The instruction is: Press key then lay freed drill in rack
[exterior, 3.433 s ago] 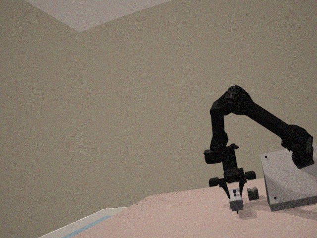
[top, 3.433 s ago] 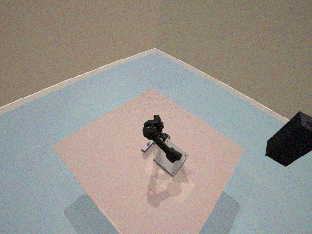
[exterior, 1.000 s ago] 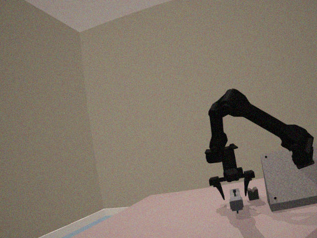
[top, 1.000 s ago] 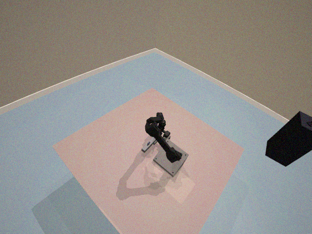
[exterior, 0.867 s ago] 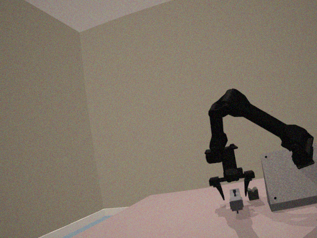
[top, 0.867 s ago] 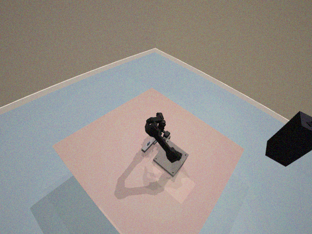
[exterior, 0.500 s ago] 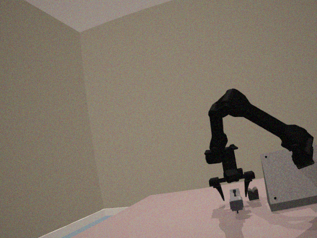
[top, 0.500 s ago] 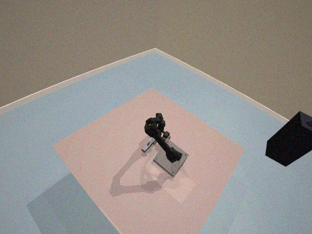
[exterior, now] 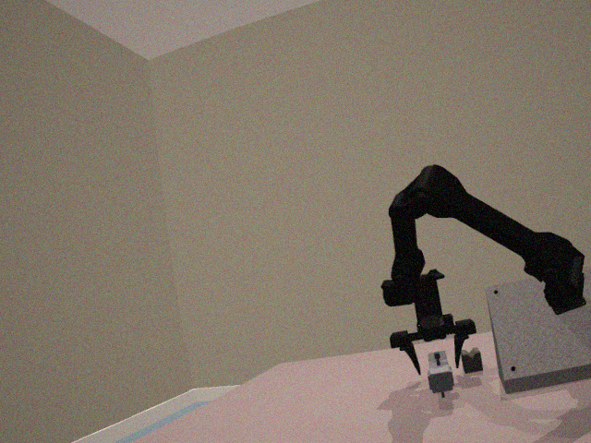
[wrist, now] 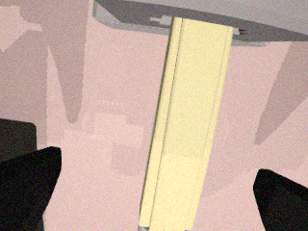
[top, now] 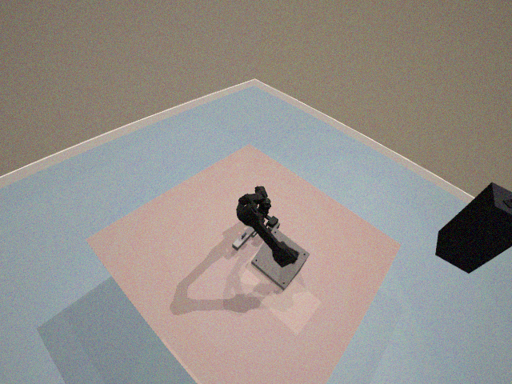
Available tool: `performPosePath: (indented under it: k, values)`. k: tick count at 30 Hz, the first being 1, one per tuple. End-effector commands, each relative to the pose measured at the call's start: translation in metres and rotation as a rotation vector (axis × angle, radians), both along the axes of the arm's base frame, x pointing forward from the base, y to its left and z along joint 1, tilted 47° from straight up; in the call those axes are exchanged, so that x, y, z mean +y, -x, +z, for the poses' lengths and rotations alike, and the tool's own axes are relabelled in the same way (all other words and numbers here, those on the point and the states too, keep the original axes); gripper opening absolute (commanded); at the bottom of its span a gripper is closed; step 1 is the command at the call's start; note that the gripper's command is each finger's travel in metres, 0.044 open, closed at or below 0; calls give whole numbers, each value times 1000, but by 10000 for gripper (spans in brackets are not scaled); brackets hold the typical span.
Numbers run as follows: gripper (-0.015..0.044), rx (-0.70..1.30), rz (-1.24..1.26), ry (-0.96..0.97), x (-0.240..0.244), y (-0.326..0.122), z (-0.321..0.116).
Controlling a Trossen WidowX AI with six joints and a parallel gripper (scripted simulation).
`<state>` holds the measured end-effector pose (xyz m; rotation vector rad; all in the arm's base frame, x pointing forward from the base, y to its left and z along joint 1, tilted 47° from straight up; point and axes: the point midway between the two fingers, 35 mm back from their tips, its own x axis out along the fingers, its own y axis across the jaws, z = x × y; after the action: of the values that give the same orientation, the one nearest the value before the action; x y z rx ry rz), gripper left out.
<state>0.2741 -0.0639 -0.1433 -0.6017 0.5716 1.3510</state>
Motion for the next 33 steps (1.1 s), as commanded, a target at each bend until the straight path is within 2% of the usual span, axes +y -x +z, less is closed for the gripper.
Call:
performPosePath:
  k: [1, 12, 15, 33]
  values:
    - [309, 0, 0, 0, 0, 0, 0]
    - [20, 0, 0, 0, 0, 0, 0]
    - [0, 0, 0, 0, 0, 0, 0]
    - [0, 3, -5, -4, -2, 2, 2]
